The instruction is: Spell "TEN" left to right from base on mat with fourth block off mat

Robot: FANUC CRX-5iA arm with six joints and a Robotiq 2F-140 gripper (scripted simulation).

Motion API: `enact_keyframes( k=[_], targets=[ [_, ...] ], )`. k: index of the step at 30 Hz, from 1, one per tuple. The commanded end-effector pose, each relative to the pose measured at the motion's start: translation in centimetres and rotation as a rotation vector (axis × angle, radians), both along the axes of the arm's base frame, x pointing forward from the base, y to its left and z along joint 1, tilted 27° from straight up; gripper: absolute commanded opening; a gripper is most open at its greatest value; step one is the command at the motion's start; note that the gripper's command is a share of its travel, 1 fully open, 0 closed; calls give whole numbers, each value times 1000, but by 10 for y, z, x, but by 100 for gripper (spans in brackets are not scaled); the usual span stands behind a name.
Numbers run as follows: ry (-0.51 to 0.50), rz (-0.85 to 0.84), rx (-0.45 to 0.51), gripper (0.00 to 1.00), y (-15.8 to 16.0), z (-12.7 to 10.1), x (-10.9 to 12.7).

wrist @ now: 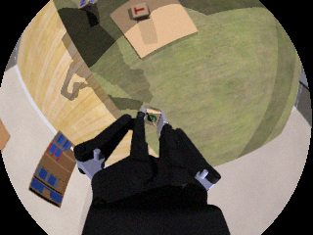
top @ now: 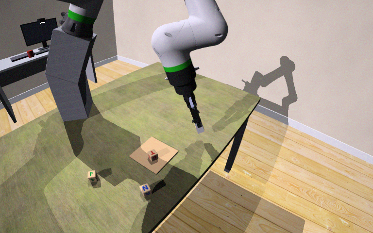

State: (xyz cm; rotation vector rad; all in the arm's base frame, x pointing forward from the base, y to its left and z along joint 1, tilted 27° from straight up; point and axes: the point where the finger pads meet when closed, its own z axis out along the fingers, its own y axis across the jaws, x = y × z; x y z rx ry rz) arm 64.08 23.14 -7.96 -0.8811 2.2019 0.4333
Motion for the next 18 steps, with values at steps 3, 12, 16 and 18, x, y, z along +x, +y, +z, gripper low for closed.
enact_keyframes(
  k=[3, 12, 16, 18],
  targets=[
    [-107, 19, 122, 16, 0, -7, -6],
    [-174, 12, 181, 16, -2, -6, -5],
    [-232, 8, 242, 16, -2, -7, -5],
    [-258, 3, 261, 16, -3, -6, -4]
  ],
)
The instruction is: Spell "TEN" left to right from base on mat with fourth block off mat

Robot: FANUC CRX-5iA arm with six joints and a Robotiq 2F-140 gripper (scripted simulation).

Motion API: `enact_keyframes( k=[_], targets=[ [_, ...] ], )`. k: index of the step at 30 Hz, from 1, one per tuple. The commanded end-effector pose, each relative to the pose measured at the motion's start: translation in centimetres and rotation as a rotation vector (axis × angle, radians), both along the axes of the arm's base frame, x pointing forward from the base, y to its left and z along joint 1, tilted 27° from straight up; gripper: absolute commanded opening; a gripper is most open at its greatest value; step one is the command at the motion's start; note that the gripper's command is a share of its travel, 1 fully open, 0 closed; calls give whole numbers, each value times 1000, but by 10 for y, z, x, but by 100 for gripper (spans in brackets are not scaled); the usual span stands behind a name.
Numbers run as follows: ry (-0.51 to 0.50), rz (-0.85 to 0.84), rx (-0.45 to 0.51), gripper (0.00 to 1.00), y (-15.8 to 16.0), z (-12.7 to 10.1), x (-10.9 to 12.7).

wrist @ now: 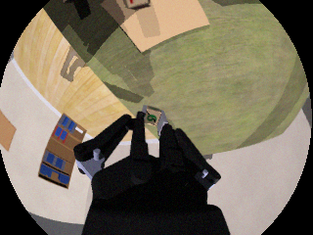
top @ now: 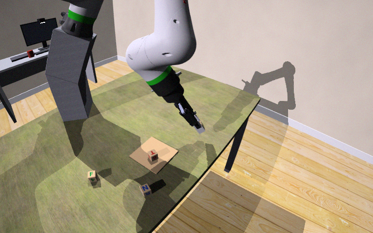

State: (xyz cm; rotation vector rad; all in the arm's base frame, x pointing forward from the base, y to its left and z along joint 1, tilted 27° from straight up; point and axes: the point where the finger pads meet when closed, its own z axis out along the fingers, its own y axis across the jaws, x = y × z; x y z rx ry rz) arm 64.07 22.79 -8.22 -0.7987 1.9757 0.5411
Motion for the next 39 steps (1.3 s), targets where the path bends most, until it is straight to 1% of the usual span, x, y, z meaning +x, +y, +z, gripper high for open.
enact_keyframes(
  k=[1, 9, 11, 14, 17, 29, 39],
  targets=[
    [-101, -11, 83, 16, 0, -3, -3],
    [-212, -18, 197, 16, 0, -7, -5],
    [-212, -18, 197, 16, 0, -7, -5],
    [-266, -20, 255, 16, 0, -8, -5],
    [-301, -25, 288, 16, -1, -8, -5],
    [-310, -26, 296, 16, -1, -11, -5],
    [-310, -26, 297, 16, 8, -33, 3]
  ],
)
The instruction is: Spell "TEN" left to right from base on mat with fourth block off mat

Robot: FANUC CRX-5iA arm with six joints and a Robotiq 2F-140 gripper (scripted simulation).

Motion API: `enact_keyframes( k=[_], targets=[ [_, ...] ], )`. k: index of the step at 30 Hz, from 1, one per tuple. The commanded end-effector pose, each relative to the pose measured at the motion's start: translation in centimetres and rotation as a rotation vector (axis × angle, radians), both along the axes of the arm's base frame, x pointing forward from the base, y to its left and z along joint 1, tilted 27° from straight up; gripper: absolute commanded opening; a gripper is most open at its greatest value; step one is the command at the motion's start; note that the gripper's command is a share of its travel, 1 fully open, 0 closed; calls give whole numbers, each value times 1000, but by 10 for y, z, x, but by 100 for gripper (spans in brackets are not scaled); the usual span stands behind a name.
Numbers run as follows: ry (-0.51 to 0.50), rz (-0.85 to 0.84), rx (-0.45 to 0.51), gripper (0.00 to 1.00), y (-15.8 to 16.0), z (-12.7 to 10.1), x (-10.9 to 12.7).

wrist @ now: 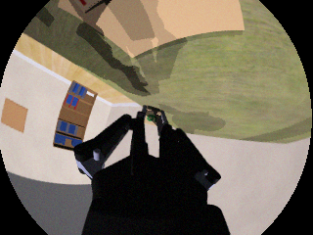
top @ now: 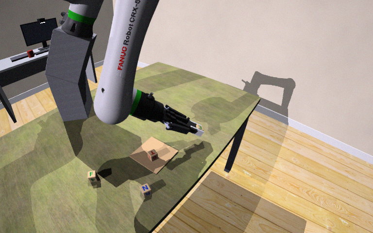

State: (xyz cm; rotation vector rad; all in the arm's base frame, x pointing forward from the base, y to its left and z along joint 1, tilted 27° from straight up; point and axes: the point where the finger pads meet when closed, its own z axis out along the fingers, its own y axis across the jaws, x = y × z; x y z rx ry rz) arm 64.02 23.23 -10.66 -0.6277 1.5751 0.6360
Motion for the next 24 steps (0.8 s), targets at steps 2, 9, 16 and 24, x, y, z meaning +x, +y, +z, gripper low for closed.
enact_keyframes(
  k=[2, 9, 16, 24],
  targets=[
    [0, 0, 0, 16, 5, -14, 5],
    [0, 0, 0, 16, 10, -24, 8],
    [0, 0, 0, 16, 11, -28, 10],
    [0, 0, 0, 16, 11, -28, 10]
  ],
)
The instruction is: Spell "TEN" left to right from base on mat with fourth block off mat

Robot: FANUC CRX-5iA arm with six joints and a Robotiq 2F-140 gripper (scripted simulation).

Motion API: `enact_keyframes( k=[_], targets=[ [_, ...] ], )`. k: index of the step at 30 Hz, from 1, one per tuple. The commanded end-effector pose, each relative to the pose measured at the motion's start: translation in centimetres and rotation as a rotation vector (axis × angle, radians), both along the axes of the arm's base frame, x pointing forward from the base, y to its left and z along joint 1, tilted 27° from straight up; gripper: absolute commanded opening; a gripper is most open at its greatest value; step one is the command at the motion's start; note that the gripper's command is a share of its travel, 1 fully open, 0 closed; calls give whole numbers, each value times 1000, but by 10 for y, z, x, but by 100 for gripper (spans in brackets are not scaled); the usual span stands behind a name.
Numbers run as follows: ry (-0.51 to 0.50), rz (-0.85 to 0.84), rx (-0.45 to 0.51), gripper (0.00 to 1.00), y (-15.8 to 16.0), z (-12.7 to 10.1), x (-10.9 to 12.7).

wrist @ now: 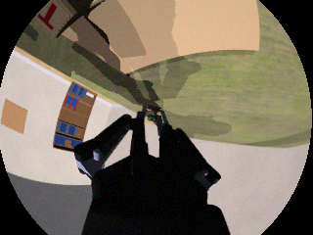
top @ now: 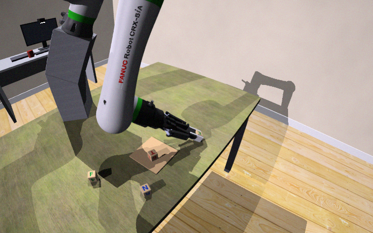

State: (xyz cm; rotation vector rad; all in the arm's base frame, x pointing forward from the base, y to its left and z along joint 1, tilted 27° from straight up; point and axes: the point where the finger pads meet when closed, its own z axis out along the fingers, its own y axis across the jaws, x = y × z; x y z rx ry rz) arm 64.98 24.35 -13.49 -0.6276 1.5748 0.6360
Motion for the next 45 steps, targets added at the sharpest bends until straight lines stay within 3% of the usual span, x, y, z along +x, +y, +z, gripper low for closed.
enact_keyframes(
  k=[1, 26, 45],
  targets=[
    [0, 0, 0, 16, 0, 0, 0],
    [0, 0, 0, 16, 0, 0, 0],
    [0, 0, 0, 28, 0, 0, 0]
  ],
)
